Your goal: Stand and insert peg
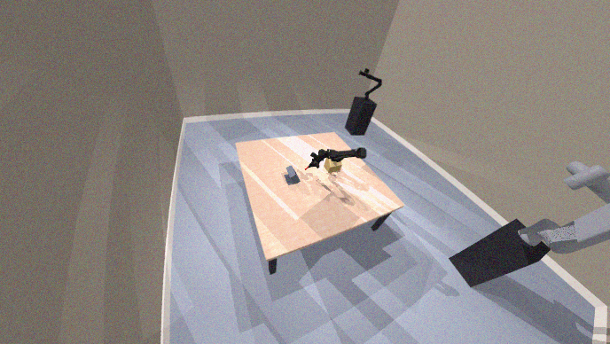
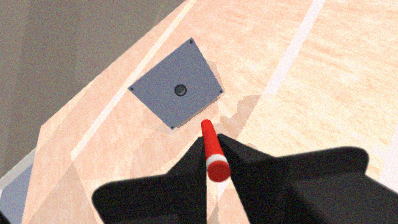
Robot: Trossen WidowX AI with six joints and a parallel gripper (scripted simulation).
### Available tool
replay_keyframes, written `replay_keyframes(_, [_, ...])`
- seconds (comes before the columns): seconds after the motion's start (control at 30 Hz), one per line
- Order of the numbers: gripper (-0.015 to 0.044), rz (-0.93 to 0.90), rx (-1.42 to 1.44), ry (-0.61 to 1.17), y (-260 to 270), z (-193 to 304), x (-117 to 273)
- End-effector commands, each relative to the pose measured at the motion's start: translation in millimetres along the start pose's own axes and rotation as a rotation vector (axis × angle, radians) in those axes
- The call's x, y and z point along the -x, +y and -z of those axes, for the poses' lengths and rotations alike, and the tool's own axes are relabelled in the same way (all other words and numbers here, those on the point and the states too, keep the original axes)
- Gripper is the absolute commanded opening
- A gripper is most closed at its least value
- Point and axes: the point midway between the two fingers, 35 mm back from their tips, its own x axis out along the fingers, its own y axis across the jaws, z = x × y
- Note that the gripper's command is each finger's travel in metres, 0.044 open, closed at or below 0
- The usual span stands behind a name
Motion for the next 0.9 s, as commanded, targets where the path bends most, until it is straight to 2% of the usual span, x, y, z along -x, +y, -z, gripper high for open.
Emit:
replay_keyframes(0.0, [0.0, -0.01, -0.012, -0.022, -1.0, -1.1, 0.8])
replay_keyframes(0.87, [0.0, -0.069, -0.031, -0.091, 3.9, -8.7, -3.2])
